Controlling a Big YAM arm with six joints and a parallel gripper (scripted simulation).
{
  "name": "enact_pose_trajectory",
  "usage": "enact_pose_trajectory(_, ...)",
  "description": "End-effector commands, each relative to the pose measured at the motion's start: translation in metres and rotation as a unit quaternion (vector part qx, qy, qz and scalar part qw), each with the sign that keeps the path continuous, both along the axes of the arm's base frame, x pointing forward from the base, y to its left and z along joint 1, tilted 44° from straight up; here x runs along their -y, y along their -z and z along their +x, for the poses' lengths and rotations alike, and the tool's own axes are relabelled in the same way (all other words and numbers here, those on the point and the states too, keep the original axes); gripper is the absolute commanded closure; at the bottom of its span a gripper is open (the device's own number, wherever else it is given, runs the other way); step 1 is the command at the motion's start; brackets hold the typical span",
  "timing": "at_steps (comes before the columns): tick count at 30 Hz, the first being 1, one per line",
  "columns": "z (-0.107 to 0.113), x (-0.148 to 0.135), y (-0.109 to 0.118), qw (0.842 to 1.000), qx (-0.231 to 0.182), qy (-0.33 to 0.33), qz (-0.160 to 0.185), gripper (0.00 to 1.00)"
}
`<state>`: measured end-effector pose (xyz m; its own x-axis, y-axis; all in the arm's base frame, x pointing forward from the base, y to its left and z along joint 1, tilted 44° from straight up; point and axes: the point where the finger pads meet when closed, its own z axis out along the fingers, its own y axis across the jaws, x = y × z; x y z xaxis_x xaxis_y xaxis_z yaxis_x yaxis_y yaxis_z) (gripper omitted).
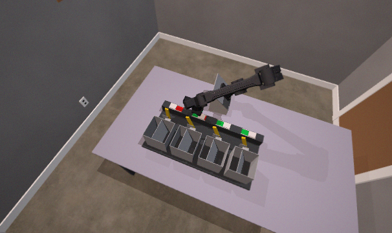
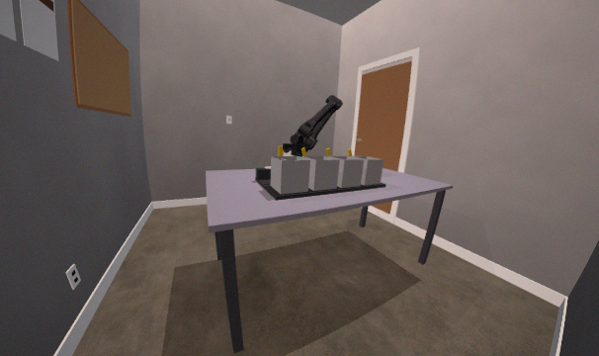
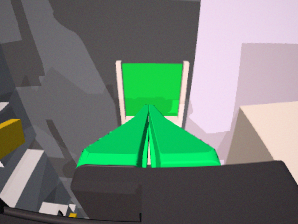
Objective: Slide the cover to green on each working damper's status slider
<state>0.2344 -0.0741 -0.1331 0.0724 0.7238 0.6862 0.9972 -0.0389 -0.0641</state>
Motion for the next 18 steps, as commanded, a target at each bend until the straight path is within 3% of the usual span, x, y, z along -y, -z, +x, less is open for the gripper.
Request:
enact_pose_trajectory(1,-0.0008,-0.0092,-0.0015,1.0,-0.006,-0.003,0.004,1.0)
enact_pose_trajectory(18,-0.0003,-0.01,-0.0028,1.0,-0.005,-0.003,0.003,1.0)
